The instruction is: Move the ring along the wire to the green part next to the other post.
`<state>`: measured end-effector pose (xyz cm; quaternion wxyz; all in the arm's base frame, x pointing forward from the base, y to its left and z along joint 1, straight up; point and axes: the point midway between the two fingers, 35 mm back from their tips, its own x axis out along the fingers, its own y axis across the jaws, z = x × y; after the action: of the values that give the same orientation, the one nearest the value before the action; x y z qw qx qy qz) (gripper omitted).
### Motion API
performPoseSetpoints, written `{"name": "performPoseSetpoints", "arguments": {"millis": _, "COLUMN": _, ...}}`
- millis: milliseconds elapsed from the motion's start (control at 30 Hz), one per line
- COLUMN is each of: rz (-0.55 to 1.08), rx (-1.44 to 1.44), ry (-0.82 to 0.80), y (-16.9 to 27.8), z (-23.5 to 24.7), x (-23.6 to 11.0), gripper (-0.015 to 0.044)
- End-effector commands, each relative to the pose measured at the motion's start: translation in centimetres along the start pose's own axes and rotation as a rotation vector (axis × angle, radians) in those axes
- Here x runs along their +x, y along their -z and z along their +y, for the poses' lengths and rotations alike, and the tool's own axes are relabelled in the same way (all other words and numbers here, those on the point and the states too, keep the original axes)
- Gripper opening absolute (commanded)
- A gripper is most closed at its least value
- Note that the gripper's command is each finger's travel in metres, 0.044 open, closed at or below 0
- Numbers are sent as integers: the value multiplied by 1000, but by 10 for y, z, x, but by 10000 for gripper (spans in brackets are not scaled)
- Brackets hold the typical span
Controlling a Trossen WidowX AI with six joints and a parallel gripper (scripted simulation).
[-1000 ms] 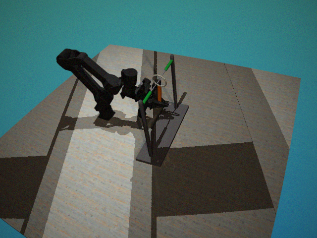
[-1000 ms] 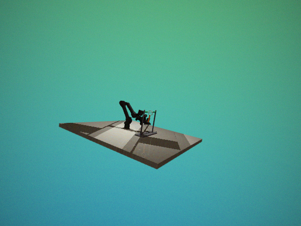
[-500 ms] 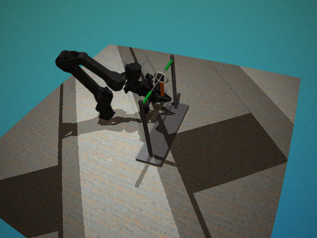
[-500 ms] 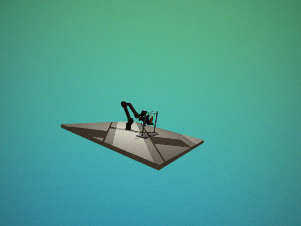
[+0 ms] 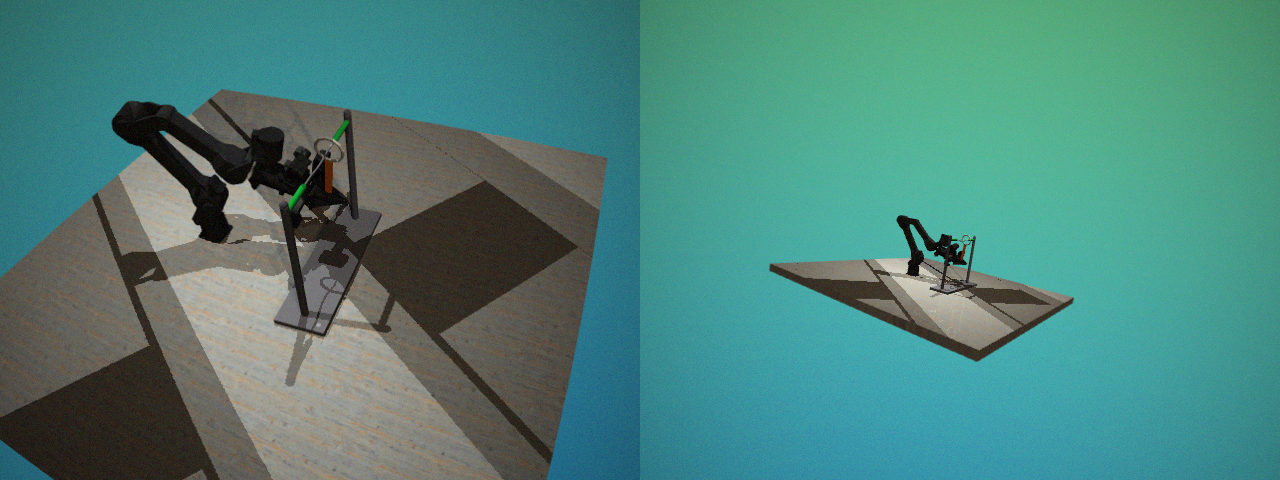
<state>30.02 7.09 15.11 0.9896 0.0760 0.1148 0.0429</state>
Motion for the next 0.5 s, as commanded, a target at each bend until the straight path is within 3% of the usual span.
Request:
{"name": "performPoseSetpoints", "arguments": {"millis": 0, "rz": -2, "rx": -45, "ry": -8, "y": 0, "z": -2, "x": 0, "gripper": -150}}
{"name": "performPoseSetpoints", "arguments": {"millis": 467, "rz": -1, "rx": -140, "ry": -26, "y": 1, "z": -1, "x": 0, "gripper": -150}}
